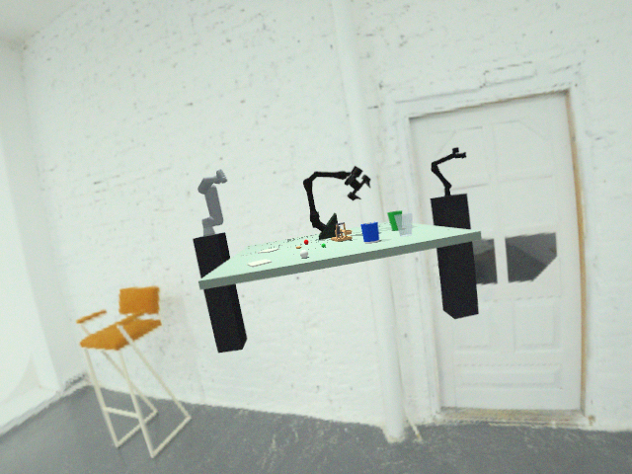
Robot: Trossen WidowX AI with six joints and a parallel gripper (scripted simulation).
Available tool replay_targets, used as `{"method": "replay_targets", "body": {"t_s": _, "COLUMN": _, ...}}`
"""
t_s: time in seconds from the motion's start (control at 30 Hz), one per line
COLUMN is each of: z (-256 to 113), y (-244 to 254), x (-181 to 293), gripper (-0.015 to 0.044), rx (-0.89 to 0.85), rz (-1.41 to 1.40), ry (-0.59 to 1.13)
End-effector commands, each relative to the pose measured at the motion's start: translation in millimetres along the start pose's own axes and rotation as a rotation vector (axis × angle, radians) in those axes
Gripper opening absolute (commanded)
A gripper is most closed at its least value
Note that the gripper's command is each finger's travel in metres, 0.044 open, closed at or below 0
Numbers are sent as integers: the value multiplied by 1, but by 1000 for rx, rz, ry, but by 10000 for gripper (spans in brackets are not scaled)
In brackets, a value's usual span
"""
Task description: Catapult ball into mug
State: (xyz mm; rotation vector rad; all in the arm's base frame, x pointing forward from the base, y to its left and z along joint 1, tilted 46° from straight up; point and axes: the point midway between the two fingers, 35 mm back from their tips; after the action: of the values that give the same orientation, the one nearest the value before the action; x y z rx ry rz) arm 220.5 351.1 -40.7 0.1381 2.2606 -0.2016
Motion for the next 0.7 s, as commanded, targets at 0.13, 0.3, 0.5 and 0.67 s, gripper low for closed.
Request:
{"method": "replay_targets", "body": {"t_s": 0.13, "z": 24, "y": -46, "x": -18, "gripper": 440, "rx": 151, "rz": -221, "ry": 121}}
{"method": "replay_targets", "body": {"t_s": 0.3, "z": 33, "y": -75, "x": -29, "gripper": 440, "rx": 228, "rz": -346, "ry": 215}}
{"method": "replay_targets", "body": {"t_s": 0.5, "z": 41, "y": -111, "x": -41, "gripper": 440, "rx": 303, "rz": -486, "ry": 346}}
{"method": "replay_targets", "body": {"t_s": 0.67, "z": 43, "y": -141, "x": -50, "gripper": 440, "rx": 351, "rz": -594, "ry": 471}}
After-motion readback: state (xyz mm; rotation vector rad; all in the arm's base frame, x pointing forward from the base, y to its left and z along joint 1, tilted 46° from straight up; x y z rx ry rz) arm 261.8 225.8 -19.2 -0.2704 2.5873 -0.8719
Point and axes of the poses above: the point midway between the two fingers, 35 mm back from their tips, its own z axis out along the fingers, its own y axis across the jaws, x = y × z, and after that the axes turned 5 degrees about -z, right-handed
